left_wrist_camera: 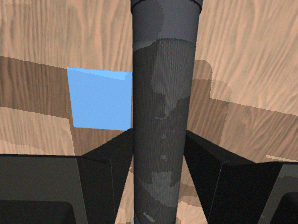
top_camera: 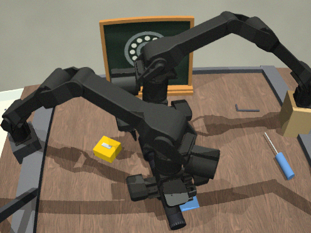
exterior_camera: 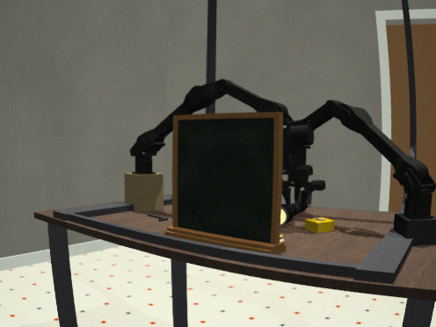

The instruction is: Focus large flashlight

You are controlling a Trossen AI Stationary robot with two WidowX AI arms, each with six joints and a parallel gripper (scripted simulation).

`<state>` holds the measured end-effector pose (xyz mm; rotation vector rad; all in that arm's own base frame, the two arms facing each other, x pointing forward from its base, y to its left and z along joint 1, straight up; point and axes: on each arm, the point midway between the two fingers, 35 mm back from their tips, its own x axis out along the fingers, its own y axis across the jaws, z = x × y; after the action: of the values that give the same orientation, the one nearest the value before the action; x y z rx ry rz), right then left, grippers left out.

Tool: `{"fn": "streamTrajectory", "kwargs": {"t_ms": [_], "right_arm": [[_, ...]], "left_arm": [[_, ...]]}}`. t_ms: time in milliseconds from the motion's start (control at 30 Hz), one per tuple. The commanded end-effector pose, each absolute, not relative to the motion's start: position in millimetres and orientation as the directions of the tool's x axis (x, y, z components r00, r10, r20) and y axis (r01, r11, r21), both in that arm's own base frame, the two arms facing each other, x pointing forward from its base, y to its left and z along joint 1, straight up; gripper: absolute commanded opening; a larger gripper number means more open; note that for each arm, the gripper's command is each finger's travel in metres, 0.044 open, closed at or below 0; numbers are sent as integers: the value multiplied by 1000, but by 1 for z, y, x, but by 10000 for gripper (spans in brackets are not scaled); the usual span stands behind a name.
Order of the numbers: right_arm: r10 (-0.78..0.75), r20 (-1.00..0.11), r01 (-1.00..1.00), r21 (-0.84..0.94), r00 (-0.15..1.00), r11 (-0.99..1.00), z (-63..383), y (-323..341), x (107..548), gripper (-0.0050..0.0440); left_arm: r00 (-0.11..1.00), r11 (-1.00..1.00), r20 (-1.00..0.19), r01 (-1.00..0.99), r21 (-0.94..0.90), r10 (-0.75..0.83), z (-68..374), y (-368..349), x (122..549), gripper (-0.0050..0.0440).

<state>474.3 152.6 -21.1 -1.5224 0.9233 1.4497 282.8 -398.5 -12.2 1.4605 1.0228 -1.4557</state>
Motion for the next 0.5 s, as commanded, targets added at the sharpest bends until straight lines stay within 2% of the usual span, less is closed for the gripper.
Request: {"fn": "streamTrajectory", "kwargs": {"t_ms": [0, 167, 467], "right_arm": [[41, -993, -917, -120, 113, -379, 1, 152, 480, 440], [57, -983, -937, -182, 173, -298, 19, 147, 484, 440], [98, -925, -929, -370, 366, -22, 78, 126, 491, 440]], "left_arm": [[18, -339, -999, 940, 27, -29, 1, -403, 285, 130], [18, -339, -999, 940, 27, -29, 1, -403, 285, 130], [18, -339, -999, 940, 27, -29, 1, -403, 285, 130]]}}
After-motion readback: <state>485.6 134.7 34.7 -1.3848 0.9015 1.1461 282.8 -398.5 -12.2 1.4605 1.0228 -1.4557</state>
